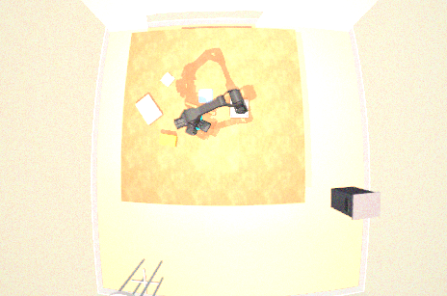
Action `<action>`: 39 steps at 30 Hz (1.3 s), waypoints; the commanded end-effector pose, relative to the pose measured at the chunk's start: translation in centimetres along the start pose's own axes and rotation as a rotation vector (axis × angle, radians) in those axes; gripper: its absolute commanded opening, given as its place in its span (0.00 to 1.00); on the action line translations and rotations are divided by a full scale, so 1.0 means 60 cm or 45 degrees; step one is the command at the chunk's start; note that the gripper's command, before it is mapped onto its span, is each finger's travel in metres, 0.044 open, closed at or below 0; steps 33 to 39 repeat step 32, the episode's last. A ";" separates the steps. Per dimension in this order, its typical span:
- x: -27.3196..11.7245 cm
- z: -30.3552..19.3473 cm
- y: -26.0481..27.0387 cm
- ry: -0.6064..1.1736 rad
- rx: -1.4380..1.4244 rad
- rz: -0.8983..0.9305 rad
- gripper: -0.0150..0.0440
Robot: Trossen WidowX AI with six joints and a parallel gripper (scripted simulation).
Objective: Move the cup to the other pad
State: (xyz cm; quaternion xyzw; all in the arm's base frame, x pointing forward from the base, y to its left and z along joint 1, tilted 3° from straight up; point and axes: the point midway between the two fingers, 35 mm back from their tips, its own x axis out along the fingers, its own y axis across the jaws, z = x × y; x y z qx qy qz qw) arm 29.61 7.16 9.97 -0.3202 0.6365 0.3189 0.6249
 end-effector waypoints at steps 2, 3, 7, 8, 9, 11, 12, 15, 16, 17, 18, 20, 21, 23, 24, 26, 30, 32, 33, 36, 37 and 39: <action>0.001 0.000 0.000 0.000 0.000 0.000 0.74; 0.001 0.000 0.000 0.000 0.000 0.000 0.78; -0.004 0.000 0.000 0.000 0.000 0.000 0.96; -0.007 0.001 -0.001 0.000 0.000 0.000 1.00; -0.011 0.001 -0.001 0.000 0.000 0.000 1.00; -0.022 0.002 -0.001 -0.001 0.000 0.001 1.00; -0.027 0.002 -0.002 -0.001 0.000 0.001 1.00; -0.044 0.002 -0.002 -0.002 0.000 0.001 1.00; -0.049 0.002 -0.002 -0.003 0.000 0.001 1.00; -0.054 0.002 -0.002 -0.003 0.000 0.001 1.00; -0.059 0.002 -0.003 -0.003 0.000 0.002 1.00; -0.069 0.002 -0.003 -0.004 0.000 0.002 1.00; -0.074 0.002 -0.003 -0.004 0.000 0.002 1.00; -0.084 0.002 -0.003 -0.005 0.000 0.002 1.00; -0.089 0.002 -0.003 -0.005 0.000 0.002 1.00; -0.099 0.001 -0.003 -0.006 0.000 0.003 1.00; -0.107 0.000 -0.005 -0.006 0.000 0.003 1.00; -0.098 0.000 -0.005 -0.002 0.007 -0.002 1.00; -0.098 0.000 -0.005 -0.002 0.007 -0.002 1.00; -0.098 0.000 -0.005 -0.002 0.007 -0.002 1.00; -0.098 0.000 -0.005 -0.002 0.007 -0.002 1.00; -0.098 0.000 -0.005 -0.002 0.007 -0.002 1.00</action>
